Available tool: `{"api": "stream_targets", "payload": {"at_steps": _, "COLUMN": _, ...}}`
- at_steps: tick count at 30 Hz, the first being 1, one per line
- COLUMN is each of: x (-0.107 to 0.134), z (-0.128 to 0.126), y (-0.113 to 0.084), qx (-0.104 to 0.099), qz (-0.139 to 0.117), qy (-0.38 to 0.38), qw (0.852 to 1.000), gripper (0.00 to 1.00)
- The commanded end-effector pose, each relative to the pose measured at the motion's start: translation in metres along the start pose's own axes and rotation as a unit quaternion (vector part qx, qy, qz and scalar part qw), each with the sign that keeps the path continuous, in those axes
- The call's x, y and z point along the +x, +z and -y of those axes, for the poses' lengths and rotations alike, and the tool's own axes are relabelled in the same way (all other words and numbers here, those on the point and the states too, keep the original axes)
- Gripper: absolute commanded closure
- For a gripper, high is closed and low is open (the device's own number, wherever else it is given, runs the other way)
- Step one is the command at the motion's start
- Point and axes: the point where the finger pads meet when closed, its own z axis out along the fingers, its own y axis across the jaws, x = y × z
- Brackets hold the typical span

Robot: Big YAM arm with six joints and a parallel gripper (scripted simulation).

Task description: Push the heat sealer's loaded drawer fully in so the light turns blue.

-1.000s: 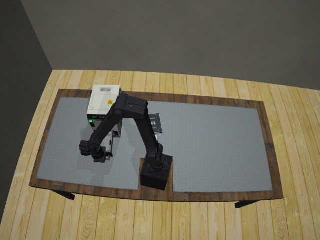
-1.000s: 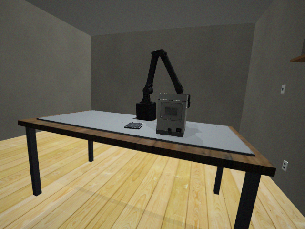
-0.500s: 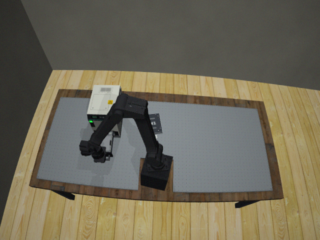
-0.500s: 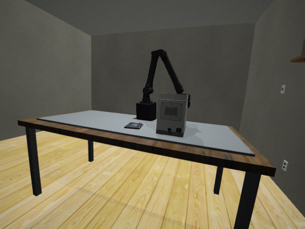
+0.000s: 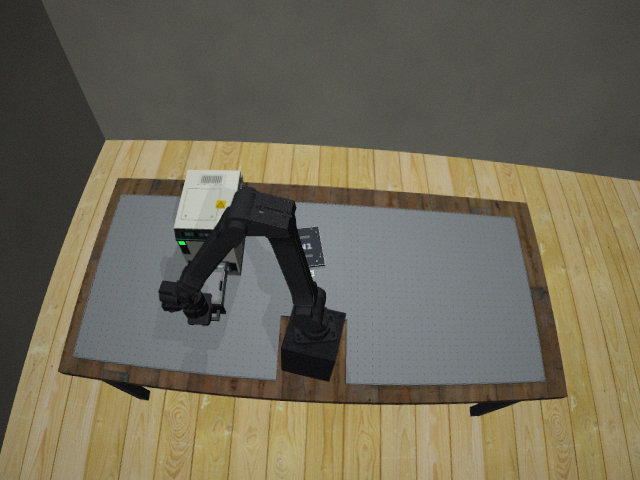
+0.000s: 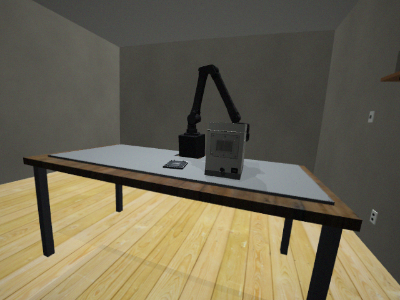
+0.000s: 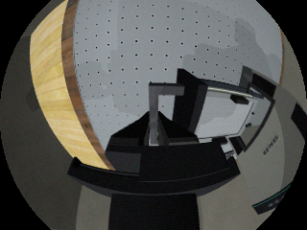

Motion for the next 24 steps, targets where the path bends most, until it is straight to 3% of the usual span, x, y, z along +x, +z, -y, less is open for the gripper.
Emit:
{"api": "stream_targets", "payload": {"at_steps": 1, "x": -0.01, "z": 0.003, "y": -0.004, "qx": 0.0, "qz": 0.011, "qy": 0.002, "qw": 1.0, "gripper": 1.0}}
{"api": "stream_targets", "payload": {"at_steps": 12, "x": -0.01, "z": 0.003, "y": -0.004, "qx": 0.0, "qz": 0.011, "qy": 0.002, "qw": 1.0, "gripper": 1.0}}
{"api": "stream_targets", "payload": {"at_steps": 24, "x": -0.016, "z": 0.026, "y": -0.006, "qx": 0.003, "qz": 0.018, "qy": 0.004, "qw": 1.0, "gripper": 1.0}}
